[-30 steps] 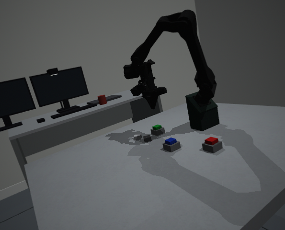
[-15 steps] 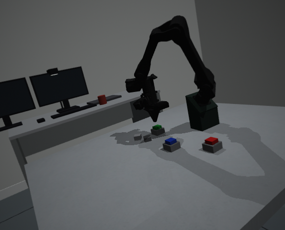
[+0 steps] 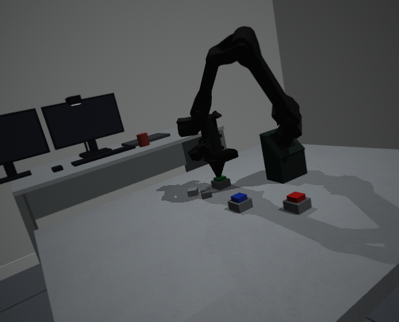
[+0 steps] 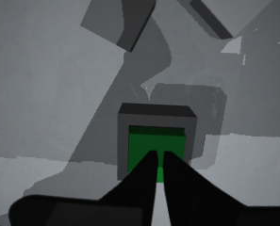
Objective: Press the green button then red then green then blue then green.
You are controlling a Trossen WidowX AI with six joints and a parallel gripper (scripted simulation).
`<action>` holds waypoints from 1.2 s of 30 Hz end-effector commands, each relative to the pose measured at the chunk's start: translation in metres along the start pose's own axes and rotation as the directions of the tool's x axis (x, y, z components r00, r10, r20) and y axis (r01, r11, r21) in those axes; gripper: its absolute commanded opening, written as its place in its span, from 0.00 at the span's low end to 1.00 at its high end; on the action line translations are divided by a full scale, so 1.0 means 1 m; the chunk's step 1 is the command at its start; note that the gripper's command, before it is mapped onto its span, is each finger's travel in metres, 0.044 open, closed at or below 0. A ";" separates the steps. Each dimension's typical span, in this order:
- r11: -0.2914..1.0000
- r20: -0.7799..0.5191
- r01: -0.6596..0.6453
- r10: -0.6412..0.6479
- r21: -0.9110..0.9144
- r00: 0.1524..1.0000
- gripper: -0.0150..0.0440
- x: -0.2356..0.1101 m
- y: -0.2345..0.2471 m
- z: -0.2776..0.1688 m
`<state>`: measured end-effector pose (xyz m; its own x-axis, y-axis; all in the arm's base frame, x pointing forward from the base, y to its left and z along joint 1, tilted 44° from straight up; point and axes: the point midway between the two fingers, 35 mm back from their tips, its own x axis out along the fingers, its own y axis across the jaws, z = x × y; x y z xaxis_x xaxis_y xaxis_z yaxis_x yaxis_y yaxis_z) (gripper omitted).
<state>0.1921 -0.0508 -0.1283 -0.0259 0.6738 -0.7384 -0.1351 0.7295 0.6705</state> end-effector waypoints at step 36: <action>1.000 -0.004 -0.002 0.002 0.008 1.000 0.29 -0.090 0.003 0.000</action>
<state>0.1957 -0.1121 -0.0644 -0.0106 0.6675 -0.7445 -0.1258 0.7378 0.6633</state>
